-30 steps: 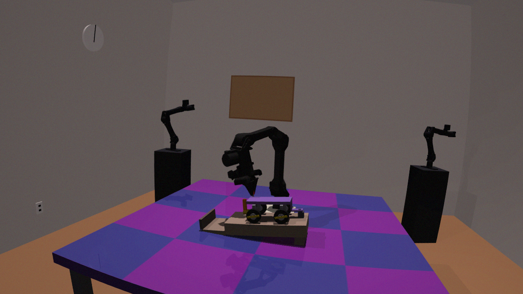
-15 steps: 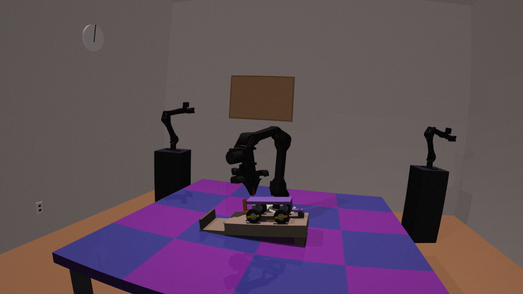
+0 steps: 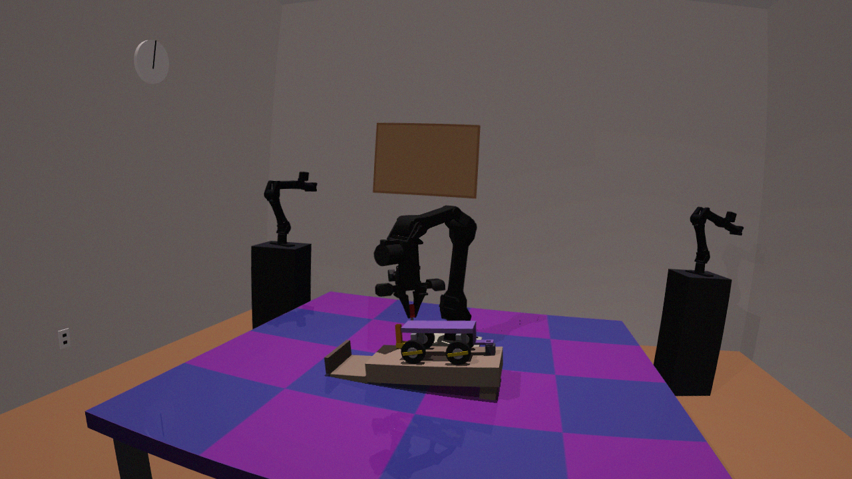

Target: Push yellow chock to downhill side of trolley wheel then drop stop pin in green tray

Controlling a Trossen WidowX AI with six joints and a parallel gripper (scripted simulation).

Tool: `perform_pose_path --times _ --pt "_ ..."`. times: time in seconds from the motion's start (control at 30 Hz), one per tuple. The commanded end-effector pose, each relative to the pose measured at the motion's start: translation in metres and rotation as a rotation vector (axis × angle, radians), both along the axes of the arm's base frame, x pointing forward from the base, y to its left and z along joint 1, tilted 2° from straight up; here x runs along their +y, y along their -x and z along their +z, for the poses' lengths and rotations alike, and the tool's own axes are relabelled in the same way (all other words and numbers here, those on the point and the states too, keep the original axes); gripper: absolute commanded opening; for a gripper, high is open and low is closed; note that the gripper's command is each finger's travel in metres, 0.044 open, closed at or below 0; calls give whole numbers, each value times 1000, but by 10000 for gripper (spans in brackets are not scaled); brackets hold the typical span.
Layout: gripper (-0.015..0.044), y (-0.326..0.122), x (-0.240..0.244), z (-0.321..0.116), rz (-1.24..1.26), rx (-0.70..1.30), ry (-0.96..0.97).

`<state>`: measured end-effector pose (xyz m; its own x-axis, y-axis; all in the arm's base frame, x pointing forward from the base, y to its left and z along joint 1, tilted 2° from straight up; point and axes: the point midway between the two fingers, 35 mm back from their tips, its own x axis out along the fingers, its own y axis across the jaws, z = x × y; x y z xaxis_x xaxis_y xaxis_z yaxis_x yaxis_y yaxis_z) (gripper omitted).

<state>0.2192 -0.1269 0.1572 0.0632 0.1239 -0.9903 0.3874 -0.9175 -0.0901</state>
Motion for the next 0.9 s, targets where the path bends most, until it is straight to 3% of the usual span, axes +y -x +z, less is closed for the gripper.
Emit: perform_pose_path --times 0.0,0.57,0.87 --pt "0 0 0 1 -126 23 17" --pt "0 -2 3 1 -628 94 81" --pt "0 -1 3 0 -649 96 84"
